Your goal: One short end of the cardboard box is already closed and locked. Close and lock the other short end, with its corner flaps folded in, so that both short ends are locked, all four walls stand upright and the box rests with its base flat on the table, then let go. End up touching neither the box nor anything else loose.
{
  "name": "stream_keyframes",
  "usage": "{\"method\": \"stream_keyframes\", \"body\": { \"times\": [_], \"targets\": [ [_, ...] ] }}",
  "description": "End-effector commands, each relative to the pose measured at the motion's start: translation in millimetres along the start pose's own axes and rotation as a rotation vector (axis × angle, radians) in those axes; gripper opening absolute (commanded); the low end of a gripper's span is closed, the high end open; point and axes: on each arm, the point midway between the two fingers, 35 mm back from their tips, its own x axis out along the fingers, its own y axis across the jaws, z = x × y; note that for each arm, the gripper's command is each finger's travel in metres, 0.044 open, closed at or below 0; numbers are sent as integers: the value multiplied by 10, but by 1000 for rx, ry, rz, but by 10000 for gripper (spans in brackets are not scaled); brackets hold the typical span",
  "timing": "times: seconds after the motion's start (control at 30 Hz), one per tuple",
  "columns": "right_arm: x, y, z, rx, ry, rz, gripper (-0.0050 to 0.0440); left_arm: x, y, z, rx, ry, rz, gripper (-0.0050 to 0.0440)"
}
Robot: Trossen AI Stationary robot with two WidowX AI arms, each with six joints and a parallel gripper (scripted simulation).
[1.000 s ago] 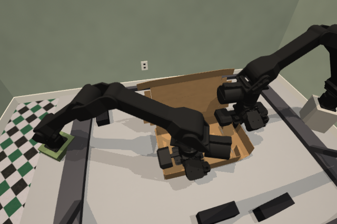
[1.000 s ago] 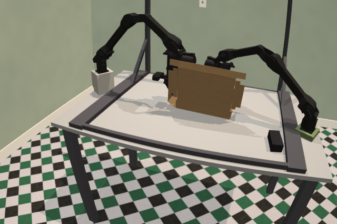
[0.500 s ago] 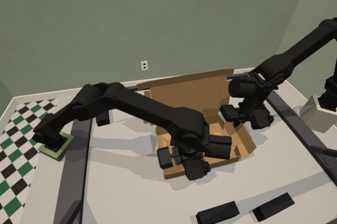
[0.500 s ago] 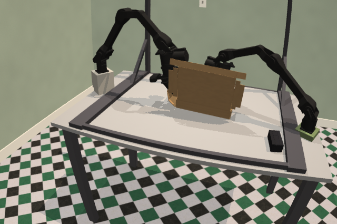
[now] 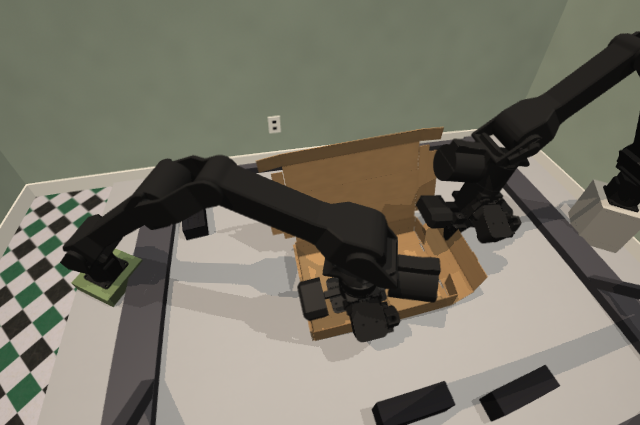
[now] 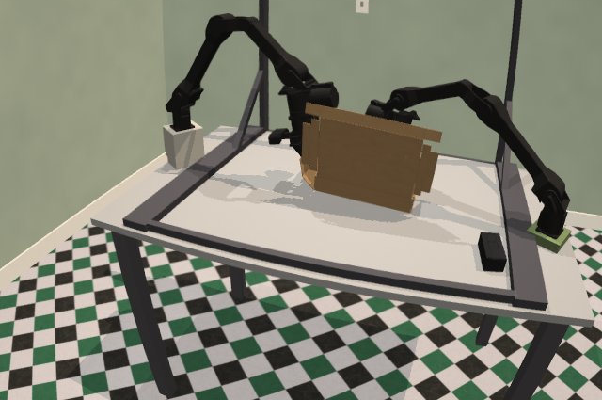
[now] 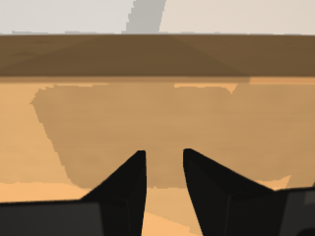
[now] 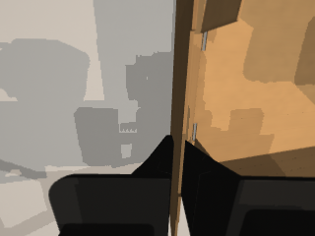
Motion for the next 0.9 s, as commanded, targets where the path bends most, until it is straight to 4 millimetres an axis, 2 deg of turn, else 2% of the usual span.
{"method": "stream_keyframes", "body": {
  "times": [0.0,0.23,0.87],
  "targets": [
    [-278,-262,1,1,0,-113,0,188,-81,45,14,1,-43,98],
    [-232,-230,-1,1,0,-215,0,188,-82,45,14,1,-43,98],
    [-168,-317,-1,1,1,-216,0,190,-82,45,15,1,-44,98]
  ]
}}
